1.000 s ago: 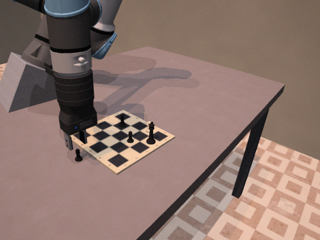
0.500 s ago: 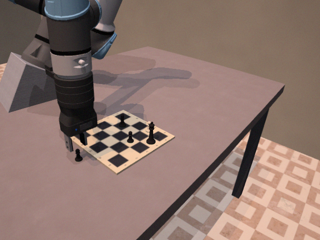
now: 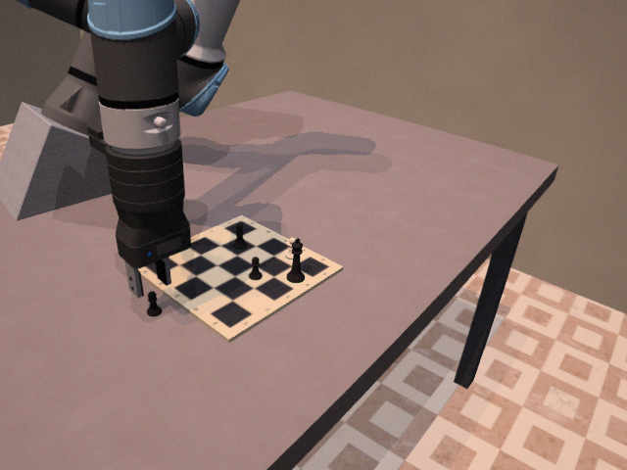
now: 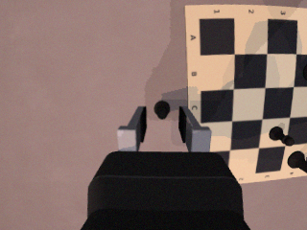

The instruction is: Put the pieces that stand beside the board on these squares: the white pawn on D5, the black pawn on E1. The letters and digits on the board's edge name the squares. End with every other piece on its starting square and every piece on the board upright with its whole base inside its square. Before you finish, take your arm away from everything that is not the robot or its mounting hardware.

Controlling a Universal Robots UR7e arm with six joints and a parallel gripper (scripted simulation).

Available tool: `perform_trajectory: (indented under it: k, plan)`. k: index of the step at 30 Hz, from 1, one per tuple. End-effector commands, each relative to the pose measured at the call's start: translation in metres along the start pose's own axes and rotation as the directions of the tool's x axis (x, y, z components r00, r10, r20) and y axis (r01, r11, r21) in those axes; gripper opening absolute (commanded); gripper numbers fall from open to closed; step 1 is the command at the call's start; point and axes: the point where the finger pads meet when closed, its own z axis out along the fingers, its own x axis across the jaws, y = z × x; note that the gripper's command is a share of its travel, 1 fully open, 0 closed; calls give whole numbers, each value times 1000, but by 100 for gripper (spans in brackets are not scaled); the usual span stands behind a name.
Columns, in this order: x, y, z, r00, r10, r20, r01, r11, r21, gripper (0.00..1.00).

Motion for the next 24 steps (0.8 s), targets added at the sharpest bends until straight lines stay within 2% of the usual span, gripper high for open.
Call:
perform_trajectory:
  k: [1, 18, 24]
  plan:
    - [0, 0, -1, 1000, 0, 1, 0, 1000, -1, 68]
    - [0, 0, 0, 1000, 0, 1, 0, 1000, -1, 68]
    - [0, 0, 5, 1000, 0, 1, 0, 1000, -1, 68]
